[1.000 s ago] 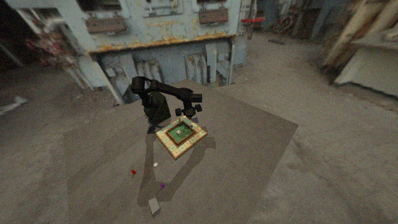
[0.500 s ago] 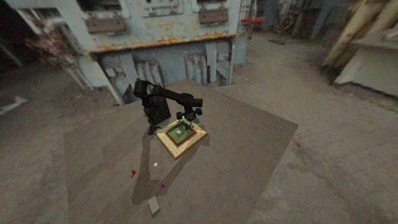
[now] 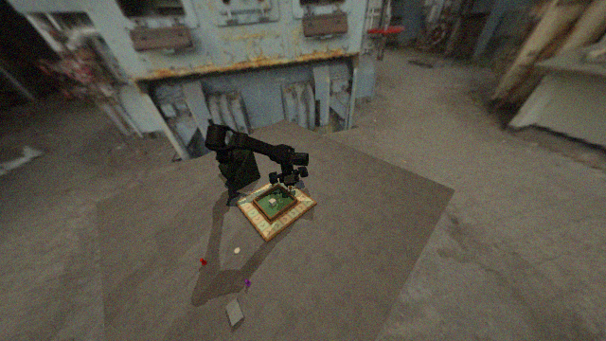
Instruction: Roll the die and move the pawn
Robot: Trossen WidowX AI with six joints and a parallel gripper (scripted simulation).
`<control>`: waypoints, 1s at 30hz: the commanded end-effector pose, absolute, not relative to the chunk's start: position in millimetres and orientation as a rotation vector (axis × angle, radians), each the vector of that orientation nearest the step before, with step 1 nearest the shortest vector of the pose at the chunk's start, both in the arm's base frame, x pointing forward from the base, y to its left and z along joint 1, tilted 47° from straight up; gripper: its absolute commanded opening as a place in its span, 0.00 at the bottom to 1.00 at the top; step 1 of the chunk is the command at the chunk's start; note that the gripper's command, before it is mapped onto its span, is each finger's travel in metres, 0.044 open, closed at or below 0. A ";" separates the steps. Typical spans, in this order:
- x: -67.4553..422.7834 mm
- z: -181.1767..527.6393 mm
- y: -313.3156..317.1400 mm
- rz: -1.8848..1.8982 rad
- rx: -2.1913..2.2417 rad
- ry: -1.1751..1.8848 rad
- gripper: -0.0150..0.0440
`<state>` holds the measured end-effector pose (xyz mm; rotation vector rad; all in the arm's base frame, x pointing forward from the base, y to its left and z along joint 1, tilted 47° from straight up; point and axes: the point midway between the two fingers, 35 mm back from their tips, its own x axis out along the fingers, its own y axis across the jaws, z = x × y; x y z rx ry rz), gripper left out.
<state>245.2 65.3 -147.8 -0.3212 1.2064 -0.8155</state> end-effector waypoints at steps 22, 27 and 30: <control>183.9 -5.8 85.4 -0.570 -0.649 1.368 1.00; 181.3 1.6 84.2 -0.551 -0.667 1.369 1.00; 181.3 1.6 84.2 -0.551 -0.667 1.369 1.00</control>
